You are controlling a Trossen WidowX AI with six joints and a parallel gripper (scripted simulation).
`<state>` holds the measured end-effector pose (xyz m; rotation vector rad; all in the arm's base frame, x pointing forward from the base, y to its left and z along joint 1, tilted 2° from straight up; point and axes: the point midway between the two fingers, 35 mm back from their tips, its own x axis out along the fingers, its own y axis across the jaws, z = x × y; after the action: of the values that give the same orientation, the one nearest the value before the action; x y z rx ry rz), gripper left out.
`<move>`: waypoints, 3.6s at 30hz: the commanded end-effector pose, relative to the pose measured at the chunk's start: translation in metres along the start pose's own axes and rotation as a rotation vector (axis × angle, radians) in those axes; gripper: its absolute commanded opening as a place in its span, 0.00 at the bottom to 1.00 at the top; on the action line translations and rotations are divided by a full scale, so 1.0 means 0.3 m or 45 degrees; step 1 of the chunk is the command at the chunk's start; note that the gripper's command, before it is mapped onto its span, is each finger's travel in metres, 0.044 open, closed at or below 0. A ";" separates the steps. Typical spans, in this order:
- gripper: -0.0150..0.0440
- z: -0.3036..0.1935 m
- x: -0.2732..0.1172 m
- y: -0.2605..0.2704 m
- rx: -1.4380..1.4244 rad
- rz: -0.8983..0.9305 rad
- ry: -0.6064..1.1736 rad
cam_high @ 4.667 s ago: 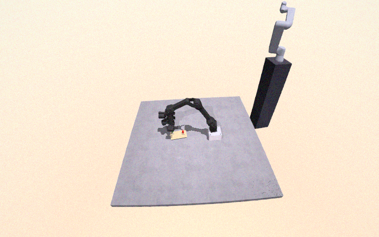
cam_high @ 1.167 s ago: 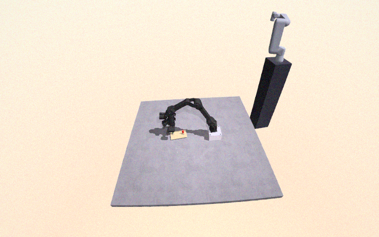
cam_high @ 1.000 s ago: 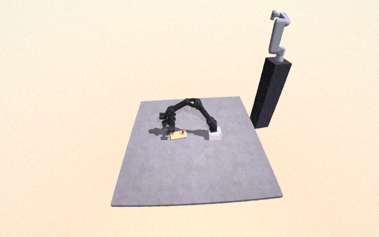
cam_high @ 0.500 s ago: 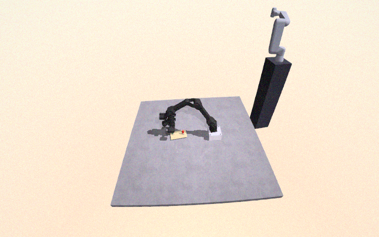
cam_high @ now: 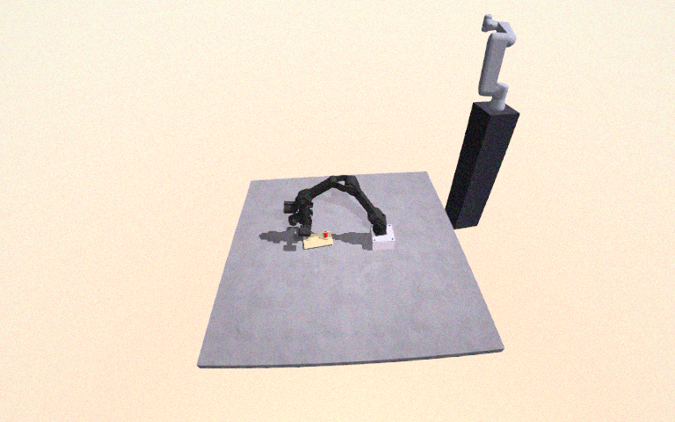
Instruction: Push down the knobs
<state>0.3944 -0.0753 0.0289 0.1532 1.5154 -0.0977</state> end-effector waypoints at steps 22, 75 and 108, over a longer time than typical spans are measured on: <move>0.25 0.005 0.060 -0.002 0.001 -0.004 0.019; 0.25 0.005 0.059 -0.002 0.001 -0.004 0.019; 0.65 0.001 -0.048 0.001 0.001 0.000 0.018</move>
<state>0.3957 -0.0757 0.0431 0.1551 1.5294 -0.0973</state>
